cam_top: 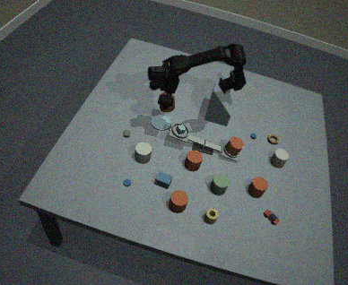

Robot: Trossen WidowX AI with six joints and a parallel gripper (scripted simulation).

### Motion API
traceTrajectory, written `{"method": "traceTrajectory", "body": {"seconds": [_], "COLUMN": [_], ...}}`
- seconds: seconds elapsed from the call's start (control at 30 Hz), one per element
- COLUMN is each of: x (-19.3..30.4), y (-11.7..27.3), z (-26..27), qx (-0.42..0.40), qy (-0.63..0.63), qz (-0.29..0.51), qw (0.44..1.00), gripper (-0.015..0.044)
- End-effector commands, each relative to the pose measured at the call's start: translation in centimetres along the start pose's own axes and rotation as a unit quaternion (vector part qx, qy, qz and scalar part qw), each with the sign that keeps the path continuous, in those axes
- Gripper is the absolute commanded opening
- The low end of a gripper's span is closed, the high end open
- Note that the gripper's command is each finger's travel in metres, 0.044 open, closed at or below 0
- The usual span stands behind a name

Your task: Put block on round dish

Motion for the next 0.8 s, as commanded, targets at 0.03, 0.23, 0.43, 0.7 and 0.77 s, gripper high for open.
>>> {"method": "traceTrajectory", "body": {"seconds": [0.03, 0.23, 0.43, 0.7, 0.77], "x": [-1.2, -2.3, -3.0, -3.3, -3.3], "y": [-1.1, -2.6, -4.3, -5.9, -6.2], "z": [-2.8, -6.0, -9.1, -11.8, -11.7], "qx": [0.001, 0.002, 0.002, 0.002, 0.002], "qy": [0.000, 0.000, 0.001, 0.002, 0.002], "qz": [-0.002, -0.002, -0.001, 0.002, 0.002], "qw": [1.000, 1.000, 1.000, 1.000, 1.000], "gripper": [0.0000, 0.0000, 0.0000, 0.0000, 0.0000]}}
Point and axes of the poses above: the point midway between the two fingers, 35 mm back from their tips, its own y axis back along the fingers, its own z axis across the jaws, x = y × z, the point moved 5 cm from there along y, back along the fingers, and after that the axes turned 6 degrees about y, right-handed, at the moved point
